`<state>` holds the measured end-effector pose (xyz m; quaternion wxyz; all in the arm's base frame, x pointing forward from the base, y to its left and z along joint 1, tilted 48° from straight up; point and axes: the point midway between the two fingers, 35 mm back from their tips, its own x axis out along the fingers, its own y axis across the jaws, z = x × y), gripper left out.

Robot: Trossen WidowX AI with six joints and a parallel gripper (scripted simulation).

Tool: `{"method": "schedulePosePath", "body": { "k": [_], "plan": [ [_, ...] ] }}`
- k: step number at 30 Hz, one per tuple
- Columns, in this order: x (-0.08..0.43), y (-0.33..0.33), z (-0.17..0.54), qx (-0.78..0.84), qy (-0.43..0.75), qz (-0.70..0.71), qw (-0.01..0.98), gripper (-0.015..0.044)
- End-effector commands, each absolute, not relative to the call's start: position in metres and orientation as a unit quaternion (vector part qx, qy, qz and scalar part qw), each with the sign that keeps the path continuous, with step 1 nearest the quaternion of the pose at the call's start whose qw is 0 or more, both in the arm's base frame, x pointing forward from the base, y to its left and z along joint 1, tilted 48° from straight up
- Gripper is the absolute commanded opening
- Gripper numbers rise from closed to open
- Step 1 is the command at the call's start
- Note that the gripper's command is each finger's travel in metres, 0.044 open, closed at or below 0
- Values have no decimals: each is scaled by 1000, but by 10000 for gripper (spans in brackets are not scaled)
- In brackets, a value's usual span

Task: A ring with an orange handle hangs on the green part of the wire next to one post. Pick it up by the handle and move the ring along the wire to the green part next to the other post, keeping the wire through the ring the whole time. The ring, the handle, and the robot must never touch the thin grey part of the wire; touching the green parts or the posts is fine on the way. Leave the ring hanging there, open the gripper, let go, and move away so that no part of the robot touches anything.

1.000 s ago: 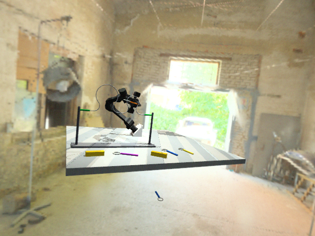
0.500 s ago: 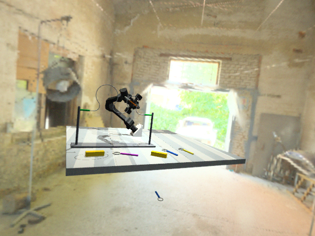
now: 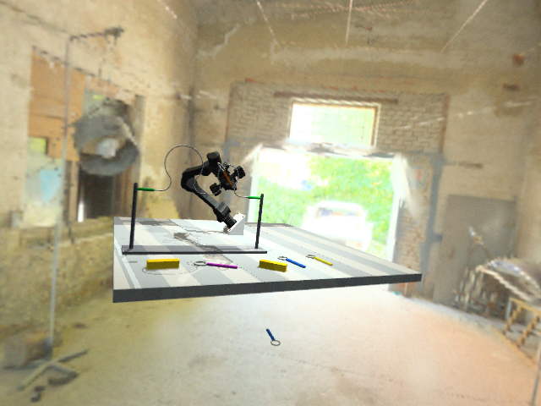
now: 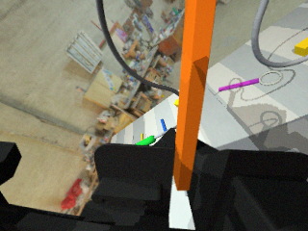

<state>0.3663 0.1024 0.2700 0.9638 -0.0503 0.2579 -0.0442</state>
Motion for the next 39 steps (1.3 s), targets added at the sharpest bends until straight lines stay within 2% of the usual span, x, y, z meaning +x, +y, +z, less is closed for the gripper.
{"method": "schedulePosePath", "body": {
  "k": [1, 39],
  "plan": [
    [367, 96, 269, -98, 255, -55, 960, -150],
    [369, 54, 295, -448, 196, -139, 861, -150]
  ]
}}
